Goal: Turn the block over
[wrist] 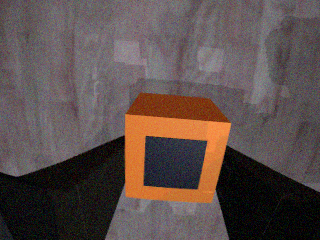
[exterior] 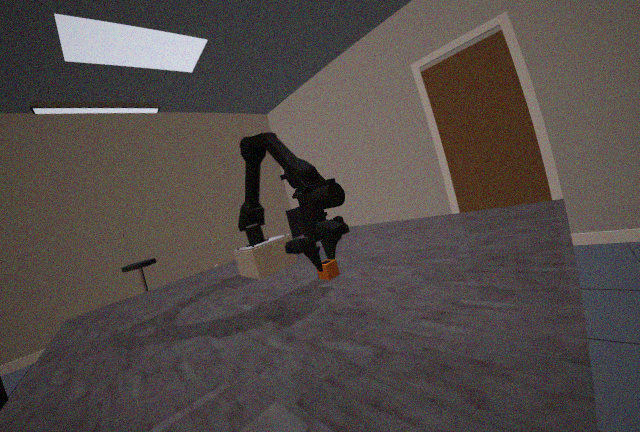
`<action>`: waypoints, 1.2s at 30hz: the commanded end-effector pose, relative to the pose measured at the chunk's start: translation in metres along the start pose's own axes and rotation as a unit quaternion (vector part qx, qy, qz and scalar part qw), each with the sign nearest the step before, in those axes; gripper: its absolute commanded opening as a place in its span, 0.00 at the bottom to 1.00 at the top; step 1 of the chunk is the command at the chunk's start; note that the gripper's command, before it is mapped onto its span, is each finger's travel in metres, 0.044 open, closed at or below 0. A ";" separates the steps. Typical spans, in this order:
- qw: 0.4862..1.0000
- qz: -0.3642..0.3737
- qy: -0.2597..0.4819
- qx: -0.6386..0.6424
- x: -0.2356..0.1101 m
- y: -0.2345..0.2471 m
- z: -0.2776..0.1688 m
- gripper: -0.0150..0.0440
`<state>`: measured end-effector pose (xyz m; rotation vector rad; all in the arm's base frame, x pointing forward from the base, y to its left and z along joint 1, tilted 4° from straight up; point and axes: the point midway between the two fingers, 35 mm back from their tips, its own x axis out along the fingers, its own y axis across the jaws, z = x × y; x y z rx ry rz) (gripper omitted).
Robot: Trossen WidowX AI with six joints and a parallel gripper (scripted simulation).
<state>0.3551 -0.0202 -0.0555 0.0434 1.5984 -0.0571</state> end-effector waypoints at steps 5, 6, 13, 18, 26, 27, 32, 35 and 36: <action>1.000 -0.002 -0.001 0.000 0.000 -0.001 0.000 0.42; 1.000 -0.002 -0.001 0.000 0.000 -0.001 0.000 0.41; 1.000 -0.002 -0.001 0.000 -0.028 -0.001 0.001 0.25; 1.000 -0.002 -0.002 0.000 -0.029 -0.001 0.001 0.25; 0.998 -0.001 -0.060 0.000 -0.022 0.000 0.003 0.25; 0.998 -0.001 -0.067 0.000 -0.022 0.000 0.003 0.25; 0.994 -0.001 -0.106 0.000 -0.019 0.000 0.003 0.25; 0.992 -0.001 -0.130 0.000 -0.018 0.000 0.003 0.25; 0.990 -0.001 -0.138 0.000 -0.017 0.000 0.003 0.25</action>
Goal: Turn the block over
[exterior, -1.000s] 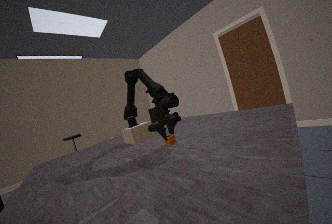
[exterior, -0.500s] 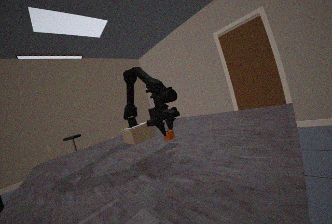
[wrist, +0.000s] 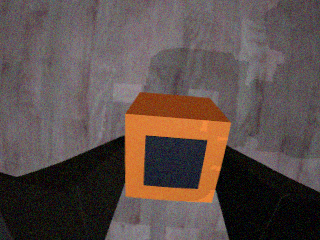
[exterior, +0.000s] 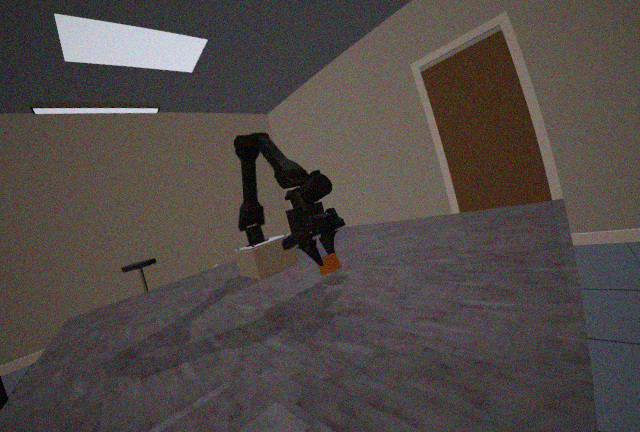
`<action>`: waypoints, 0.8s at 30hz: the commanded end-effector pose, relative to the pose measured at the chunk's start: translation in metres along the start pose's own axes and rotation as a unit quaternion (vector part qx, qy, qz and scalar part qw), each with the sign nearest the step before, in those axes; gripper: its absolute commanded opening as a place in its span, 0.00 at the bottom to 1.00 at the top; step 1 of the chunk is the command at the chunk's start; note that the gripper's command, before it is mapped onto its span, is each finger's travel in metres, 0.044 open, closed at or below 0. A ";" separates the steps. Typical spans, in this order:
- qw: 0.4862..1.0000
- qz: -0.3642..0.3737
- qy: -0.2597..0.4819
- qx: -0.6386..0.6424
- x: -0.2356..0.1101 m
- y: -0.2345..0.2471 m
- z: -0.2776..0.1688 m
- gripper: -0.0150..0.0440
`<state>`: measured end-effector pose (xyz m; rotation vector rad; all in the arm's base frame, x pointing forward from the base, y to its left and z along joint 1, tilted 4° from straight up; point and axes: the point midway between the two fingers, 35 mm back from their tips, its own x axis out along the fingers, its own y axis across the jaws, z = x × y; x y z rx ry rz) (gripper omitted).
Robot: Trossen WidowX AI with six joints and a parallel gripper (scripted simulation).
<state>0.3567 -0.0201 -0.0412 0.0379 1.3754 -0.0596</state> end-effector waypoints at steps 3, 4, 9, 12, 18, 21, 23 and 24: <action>0.999 -0.002 -0.050 -0.001 -0.002 0.000 0.001 0.25; 0.998 -0.002 -0.058 -0.001 -0.002 0.000 0.001 0.25; 0.995 -0.002 -0.097 -0.001 -0.003 -0.001 -0.001 0.25; 0.993 -0.002 -0.120 -0.001 -0.005 -0.001 -0.003 0.25; 0.989 -0.002 -0.147 -0.001 -0.007 -0.001 -0.005 0.25; 0.989 -0.002 -0.147 -0.001 -0.007 -0.001 -0.005 0.25; 0.988 -0.002 -0.151 -0.001 -0.005 -0.001 -0.004 0.25; 0.988 -0.002 -0.157 -0.001 -0.003 -0.001 -0.003 0.25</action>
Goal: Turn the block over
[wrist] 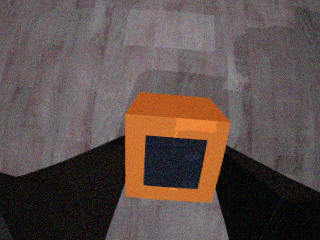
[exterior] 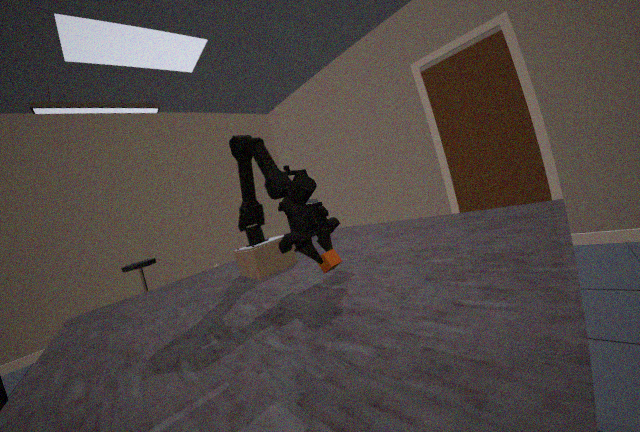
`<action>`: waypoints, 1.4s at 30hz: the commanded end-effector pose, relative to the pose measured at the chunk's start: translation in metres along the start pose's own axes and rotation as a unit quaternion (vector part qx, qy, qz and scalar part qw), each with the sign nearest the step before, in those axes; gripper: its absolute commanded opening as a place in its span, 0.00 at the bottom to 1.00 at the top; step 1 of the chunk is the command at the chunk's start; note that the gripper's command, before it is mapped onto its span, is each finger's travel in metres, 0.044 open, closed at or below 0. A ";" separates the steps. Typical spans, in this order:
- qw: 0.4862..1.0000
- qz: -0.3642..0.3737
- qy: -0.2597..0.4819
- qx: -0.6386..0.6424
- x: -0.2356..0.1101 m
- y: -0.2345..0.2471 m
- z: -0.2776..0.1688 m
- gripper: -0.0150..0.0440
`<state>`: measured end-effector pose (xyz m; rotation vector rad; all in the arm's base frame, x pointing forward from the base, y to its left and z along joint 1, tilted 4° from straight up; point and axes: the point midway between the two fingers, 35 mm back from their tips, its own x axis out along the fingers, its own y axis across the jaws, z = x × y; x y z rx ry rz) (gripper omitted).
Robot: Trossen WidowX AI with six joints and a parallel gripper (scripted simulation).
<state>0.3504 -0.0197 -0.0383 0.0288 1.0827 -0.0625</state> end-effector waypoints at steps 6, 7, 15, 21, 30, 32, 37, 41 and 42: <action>0.999 -0.002 -0.052 -0.002 0.017 0.000 0.001 0.25; 0.998 -0.002 -0.059 -0.002 0.019 0.000 0.000 0.25; 0.994 -0.002 -0.113 -0.002 0.031 0.000 -0.003 0.25; 0.988 -0.001 -0.154 -0.002 0.034 0.000 -0.007 0.25; 0.977 -0.002 -0.214 -0.002 0.031 0.000 -0.013 0.25; 0.974 -0.002 -0.227 -0.002 0.029 -0.001 -0.014 0.25; 0.967 -0.002 -0.255 -0.002 0.023 -0.001 -0.017 0.25; 0.965 -0.002 -0.262 -0.002 0.022 -0.001 -0.017 0.25; 0.964 -0.002 -0.266 -0.002 0.021 -0.001 -0.017 0.25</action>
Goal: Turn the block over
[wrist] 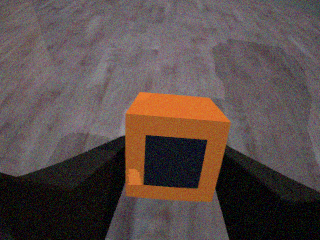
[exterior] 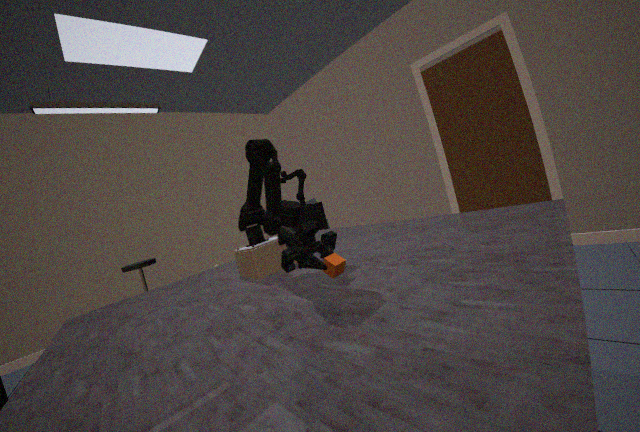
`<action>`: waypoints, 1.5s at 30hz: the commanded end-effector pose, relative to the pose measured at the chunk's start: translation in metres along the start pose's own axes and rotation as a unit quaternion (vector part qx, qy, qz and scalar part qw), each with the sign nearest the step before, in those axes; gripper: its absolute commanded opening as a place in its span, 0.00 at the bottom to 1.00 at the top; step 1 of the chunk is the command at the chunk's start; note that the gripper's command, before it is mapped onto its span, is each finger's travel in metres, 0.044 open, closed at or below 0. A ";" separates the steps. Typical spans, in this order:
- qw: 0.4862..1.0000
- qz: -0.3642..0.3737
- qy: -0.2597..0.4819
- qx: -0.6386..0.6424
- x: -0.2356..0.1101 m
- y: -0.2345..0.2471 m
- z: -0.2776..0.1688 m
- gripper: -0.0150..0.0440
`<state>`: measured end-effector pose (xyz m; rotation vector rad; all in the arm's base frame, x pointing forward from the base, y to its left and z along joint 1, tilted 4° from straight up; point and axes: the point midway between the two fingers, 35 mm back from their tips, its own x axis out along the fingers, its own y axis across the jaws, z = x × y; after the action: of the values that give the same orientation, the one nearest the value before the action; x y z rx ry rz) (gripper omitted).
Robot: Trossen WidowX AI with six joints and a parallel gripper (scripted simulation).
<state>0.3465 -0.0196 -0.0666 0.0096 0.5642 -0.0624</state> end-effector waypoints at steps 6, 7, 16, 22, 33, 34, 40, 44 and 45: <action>1.000 -0.002 -0.011 -0.002 -0.002 -0.001 0.001 0.25; 1.000 -0.002 -0.011 -0.002 -0.002 -0.001 0.001 0.25; 1.000 -0.002 -0.011 -0.002 -0.002 -0.001 0.001 0.34; 1.000 -0.002 -0.011 -0.002 -0.002 -0.001 0.001 0.61; 1.000 -0.002 -0.011 -0.002 -0.002 -0.001 0.001 1.00; 1.000 -0.002 -0.011 -0.002 -0.002 -0.001 0.001 1.00; 1.000 -0.002 -0.011 -0.002 -0.002 -0.001 0.001 1.00; 1.000 -0.002 -0.011 -0.002 -0.002 -0.001 0.001 1.00; 1.000 -0.002 -0.011 -0.002 -0.002 -0.001 0.001 1.00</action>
<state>0.3455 -0.0196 -0.0648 0.0088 0.5446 -0.0625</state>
